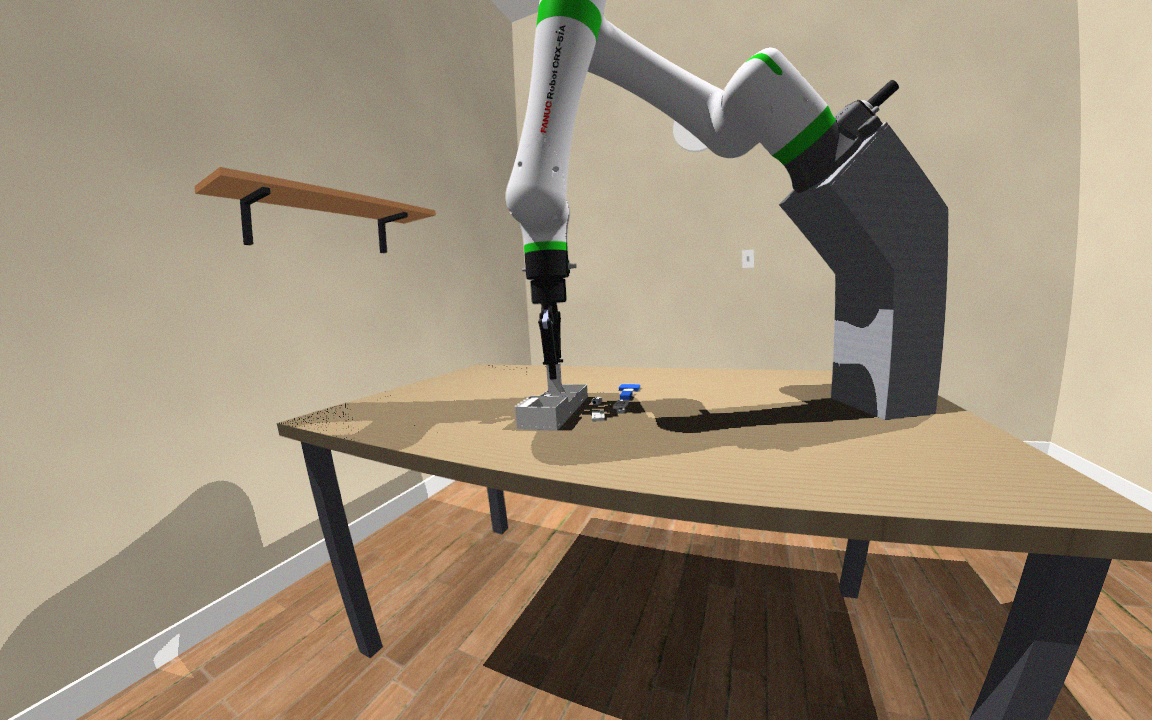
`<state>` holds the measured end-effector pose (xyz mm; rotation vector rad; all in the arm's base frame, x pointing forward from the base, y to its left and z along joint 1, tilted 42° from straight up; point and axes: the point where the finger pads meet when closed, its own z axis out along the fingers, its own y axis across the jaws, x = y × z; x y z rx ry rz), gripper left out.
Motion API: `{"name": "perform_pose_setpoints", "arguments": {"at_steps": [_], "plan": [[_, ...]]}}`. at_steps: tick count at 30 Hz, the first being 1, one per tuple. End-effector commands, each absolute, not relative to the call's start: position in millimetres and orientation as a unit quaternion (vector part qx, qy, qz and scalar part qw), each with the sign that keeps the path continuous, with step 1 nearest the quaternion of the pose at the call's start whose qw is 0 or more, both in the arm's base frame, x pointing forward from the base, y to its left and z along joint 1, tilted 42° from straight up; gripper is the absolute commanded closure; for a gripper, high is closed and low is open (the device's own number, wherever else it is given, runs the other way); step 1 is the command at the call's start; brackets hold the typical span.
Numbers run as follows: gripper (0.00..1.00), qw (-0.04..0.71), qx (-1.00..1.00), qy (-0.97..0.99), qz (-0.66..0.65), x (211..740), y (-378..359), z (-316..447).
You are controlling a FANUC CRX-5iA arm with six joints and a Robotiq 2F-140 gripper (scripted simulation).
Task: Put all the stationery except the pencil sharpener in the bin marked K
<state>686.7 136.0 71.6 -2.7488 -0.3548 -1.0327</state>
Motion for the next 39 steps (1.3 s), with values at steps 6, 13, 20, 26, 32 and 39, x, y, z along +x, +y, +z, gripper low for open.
{"name": "perform_pose_setpoints", "arguments": {"at_steps": [6, 13, 20, 26, 32, 39], "plan": [[0.95, 0.092, -0.925, -0.119, -0.348, 701, 142, 55], [0.95, 0.092, -0.925, -0.119, -0.348, 703, 143, 53], [0.95, 0.092, -0.925, -0.119, -0.348, 703, 143, 53], [0.95, 0.092, -0.925, -0.119, -0.348, 703, 143, 53], [0.95, 0.092, -0.925, -0.119, -0.348, 703, 143, 53], [0.95, 0.092, -0.925, -0.119, -0.348, 703, 143, 53]]}}
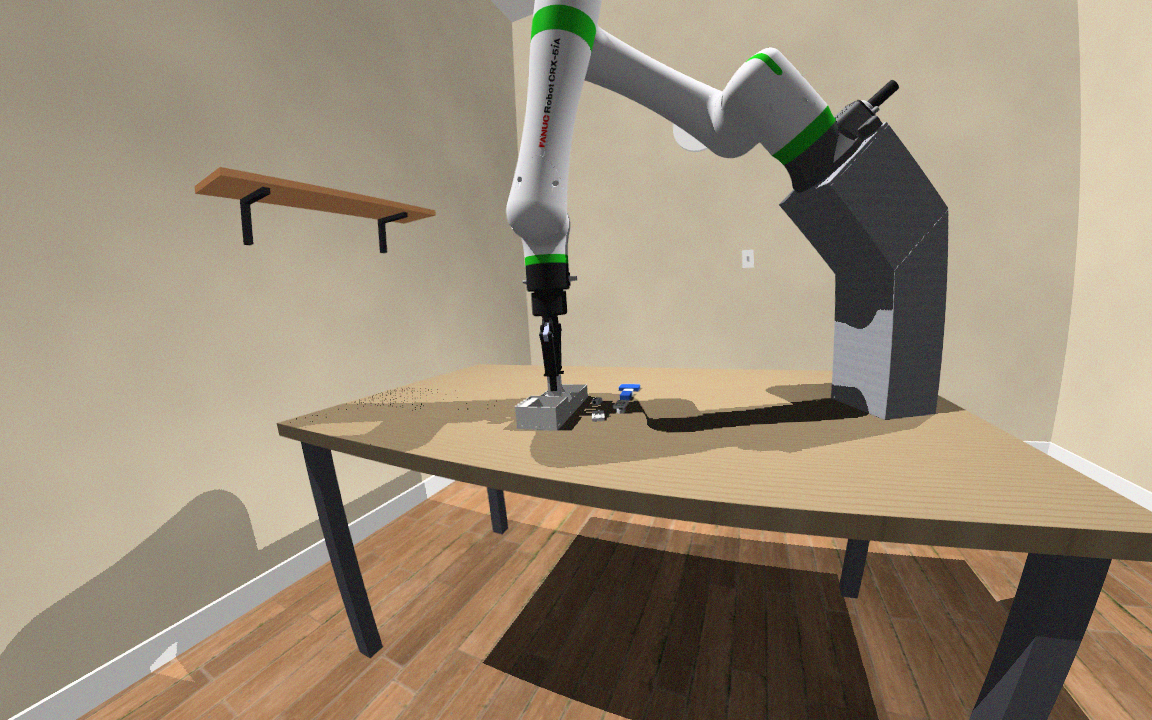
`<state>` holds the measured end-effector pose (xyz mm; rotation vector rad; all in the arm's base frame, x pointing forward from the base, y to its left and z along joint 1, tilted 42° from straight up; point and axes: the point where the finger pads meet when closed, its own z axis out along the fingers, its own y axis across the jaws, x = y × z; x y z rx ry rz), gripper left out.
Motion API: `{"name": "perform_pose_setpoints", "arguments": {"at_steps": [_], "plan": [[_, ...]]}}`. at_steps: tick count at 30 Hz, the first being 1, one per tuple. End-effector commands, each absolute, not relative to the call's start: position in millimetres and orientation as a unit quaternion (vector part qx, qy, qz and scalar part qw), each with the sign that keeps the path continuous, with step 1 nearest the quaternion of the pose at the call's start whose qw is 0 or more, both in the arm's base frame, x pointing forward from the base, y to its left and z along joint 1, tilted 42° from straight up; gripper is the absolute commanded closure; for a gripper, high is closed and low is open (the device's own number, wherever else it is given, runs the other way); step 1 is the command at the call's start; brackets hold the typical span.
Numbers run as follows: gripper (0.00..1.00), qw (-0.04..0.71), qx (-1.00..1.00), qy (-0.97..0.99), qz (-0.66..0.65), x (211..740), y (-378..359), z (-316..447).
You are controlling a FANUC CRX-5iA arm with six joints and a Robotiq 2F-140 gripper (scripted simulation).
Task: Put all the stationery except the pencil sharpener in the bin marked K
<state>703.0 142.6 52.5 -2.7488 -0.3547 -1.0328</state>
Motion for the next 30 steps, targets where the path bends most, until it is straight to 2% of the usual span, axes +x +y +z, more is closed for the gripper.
{"name": "perform_pose_setpoints", "arguments": {"at_steps": [1, 30], "plan": [[0.95, 0.092, -0.925, -0.119, -0.348, 703, 143, 53], [0.95, 0.092, -0.925, -0.119, -0.348, 691, 138, 66]]}}
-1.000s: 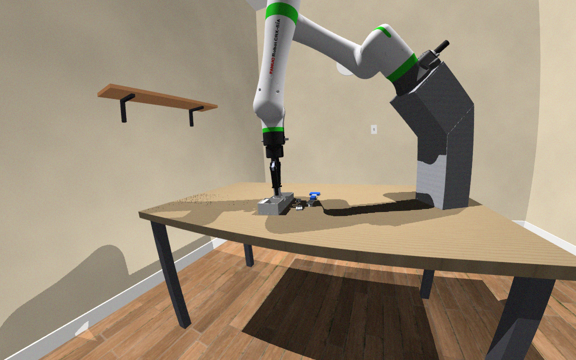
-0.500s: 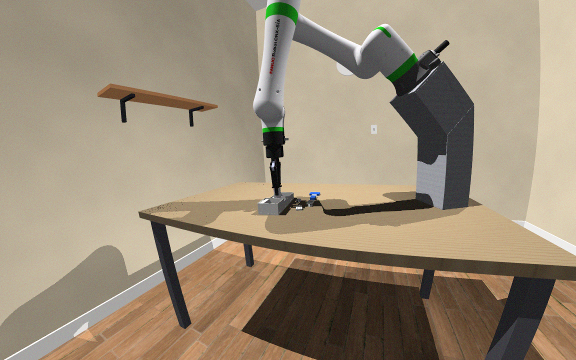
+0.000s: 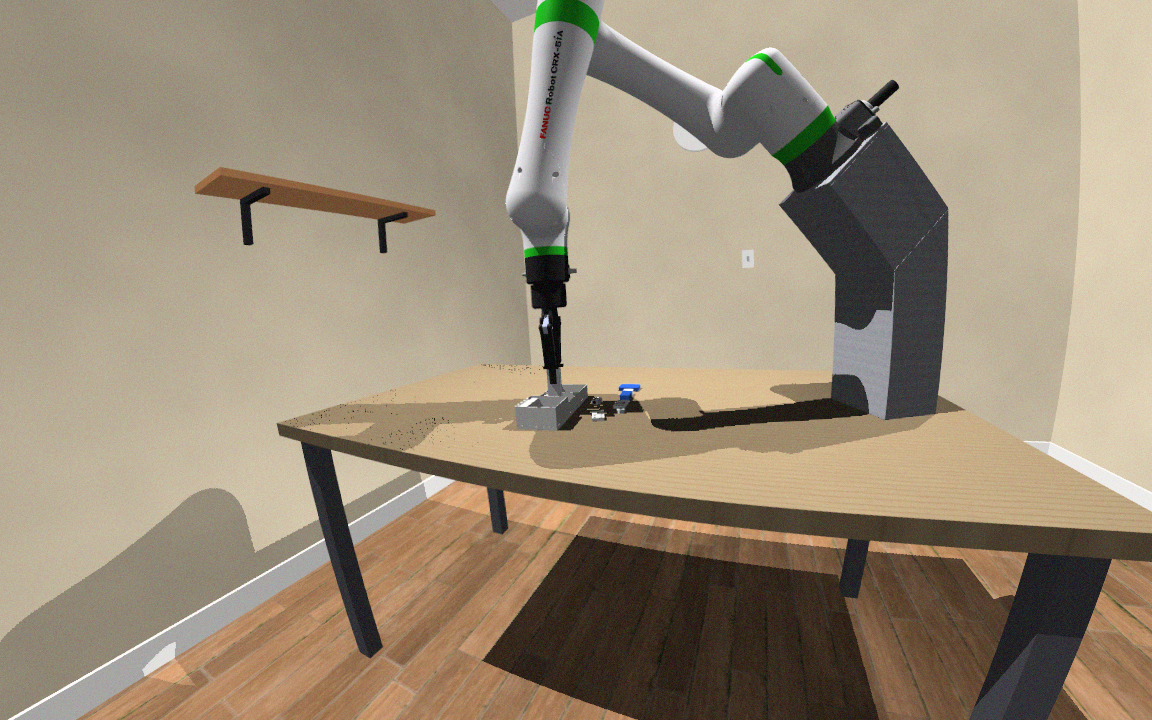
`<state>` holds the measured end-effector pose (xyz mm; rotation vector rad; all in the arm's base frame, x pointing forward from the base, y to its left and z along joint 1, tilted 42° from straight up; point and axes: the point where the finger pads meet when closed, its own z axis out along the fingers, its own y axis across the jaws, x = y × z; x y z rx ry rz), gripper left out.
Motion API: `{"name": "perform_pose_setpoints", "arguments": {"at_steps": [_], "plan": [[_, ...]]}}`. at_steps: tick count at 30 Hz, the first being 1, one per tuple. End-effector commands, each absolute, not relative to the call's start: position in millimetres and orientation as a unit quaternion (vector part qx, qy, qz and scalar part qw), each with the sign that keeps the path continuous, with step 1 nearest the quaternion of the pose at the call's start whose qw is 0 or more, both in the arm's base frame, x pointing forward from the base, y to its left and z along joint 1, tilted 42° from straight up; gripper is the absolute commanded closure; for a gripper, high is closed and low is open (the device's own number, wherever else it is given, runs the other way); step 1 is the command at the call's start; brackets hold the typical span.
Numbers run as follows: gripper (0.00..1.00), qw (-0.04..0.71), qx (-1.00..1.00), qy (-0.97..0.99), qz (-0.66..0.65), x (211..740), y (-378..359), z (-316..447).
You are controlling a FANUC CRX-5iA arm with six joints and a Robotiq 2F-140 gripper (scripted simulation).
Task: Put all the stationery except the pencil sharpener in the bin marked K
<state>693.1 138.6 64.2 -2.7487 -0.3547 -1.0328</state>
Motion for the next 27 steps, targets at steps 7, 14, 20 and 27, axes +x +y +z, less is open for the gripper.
{"name": "perform_pose_setpoints", "arguments": {"at_steps": [7, 14, 20, 27], "plan": [[0.95, 0.092, -0.925, -0.119, -0.348, 686, 136, 72], [0.95, 0.092, -0.925, -0.119, -0.348, 672, 130, 90], [0.95, 0.092, -0.925, -0.119, -0.348, 666, 127, 97], [0.95, 0.092, -0.925, -0.119, -0.348, 661, 152, 100]]}}
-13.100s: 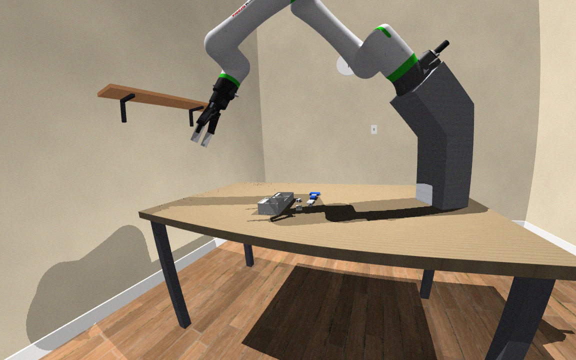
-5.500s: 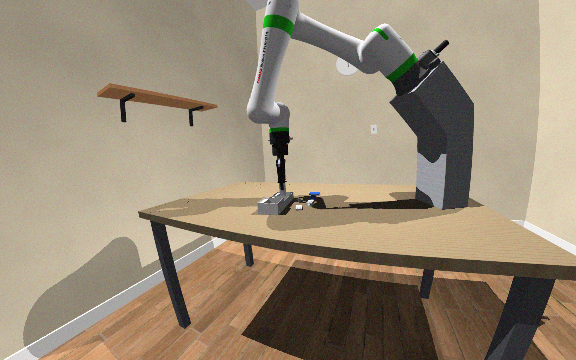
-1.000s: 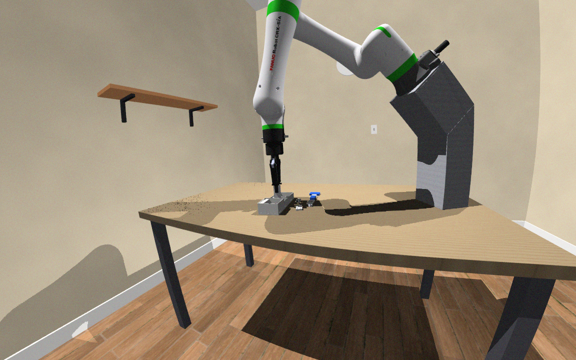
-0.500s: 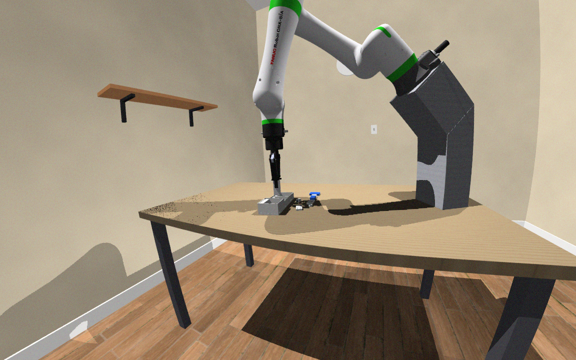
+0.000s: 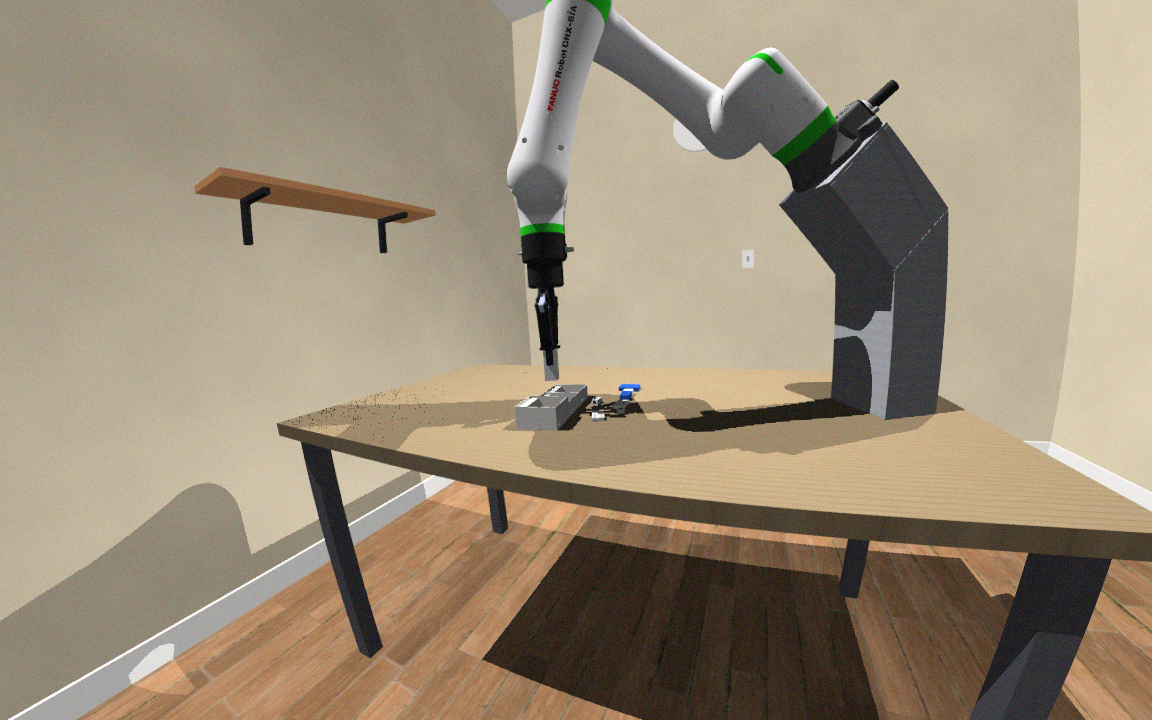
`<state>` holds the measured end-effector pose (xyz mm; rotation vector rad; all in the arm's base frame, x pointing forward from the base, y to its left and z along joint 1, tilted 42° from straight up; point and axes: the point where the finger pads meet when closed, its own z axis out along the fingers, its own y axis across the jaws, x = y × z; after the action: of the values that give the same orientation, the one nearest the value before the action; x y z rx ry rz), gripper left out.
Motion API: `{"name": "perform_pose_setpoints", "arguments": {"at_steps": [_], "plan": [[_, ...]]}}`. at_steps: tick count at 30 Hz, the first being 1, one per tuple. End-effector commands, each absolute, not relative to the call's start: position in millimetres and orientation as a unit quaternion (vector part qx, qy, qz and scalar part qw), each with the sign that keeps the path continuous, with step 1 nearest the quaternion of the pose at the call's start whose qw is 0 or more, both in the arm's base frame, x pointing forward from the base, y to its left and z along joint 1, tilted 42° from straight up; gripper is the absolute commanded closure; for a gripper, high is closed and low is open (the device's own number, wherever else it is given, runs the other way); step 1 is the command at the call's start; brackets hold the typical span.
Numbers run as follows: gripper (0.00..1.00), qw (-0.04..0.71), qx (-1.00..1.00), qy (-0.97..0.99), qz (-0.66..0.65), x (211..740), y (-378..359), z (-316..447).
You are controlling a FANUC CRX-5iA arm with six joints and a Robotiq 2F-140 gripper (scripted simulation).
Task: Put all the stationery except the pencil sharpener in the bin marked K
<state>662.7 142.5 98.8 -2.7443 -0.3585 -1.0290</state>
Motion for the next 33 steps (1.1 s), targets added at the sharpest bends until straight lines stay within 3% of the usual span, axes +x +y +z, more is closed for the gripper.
{"name": "perform_pose_setpoints", "arguments": {"at_steps": [1, 12, 33], "plan": [[0.95, 0.092, -0.925, -0.119, -0.348, 660, 156, 101], [0.95, 0.092, -0.925, -0.119, -0.348, 648, 208, 109], [0.95, 0.092, -0.925, -0.119, -0.348, 673, 219, 80]]}}
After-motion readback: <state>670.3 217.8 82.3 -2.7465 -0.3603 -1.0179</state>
